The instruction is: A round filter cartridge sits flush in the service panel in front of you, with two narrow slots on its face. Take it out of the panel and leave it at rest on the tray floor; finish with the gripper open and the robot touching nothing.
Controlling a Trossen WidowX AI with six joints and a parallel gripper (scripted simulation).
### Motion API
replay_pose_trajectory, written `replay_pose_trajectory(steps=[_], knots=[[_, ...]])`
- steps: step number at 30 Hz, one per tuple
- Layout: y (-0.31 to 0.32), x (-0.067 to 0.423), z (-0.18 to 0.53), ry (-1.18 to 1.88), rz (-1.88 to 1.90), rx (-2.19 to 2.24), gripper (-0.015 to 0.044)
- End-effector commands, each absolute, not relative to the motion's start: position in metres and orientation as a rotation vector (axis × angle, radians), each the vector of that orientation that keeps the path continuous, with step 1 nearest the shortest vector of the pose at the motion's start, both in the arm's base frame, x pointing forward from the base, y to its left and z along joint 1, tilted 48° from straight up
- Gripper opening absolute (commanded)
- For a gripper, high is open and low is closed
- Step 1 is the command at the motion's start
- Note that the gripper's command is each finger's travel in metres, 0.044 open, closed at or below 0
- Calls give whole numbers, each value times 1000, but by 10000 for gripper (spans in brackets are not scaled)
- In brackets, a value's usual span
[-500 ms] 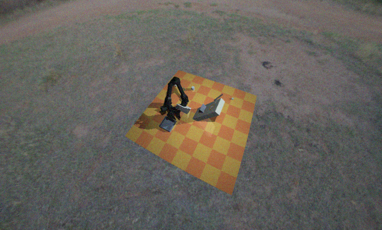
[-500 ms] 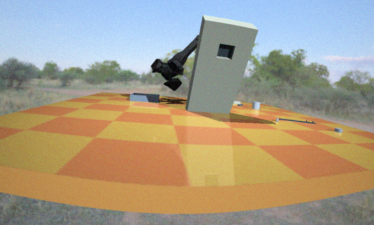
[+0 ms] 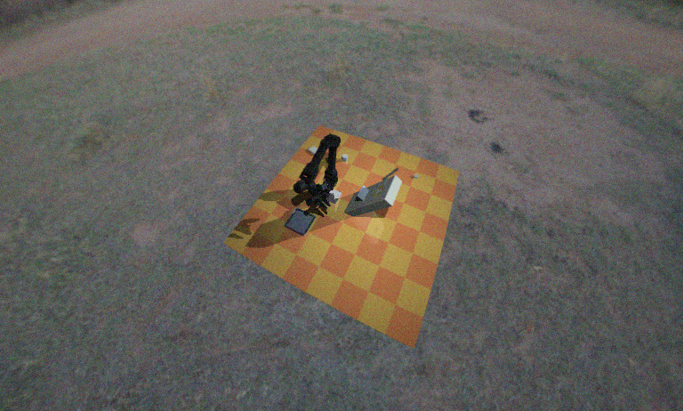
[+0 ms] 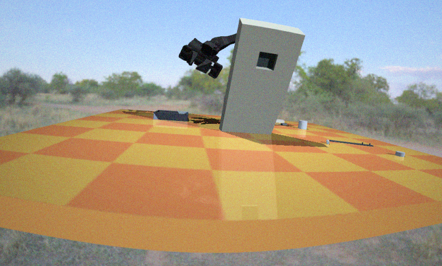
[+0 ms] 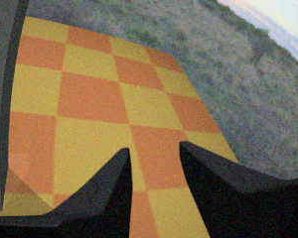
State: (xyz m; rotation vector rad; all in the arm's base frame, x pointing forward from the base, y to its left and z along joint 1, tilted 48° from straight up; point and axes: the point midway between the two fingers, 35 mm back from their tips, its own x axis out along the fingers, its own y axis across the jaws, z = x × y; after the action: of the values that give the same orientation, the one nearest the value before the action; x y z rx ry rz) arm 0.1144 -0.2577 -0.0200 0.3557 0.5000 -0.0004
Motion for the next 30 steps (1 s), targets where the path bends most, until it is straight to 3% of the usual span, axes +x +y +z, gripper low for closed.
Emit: replay_pose_trajectory(steps=[1,13,30], knots=[[-262,156,23,495,60,430,116],[-185,274,173,533,305,710,116],[-174,284,178,542,321,725,116]])
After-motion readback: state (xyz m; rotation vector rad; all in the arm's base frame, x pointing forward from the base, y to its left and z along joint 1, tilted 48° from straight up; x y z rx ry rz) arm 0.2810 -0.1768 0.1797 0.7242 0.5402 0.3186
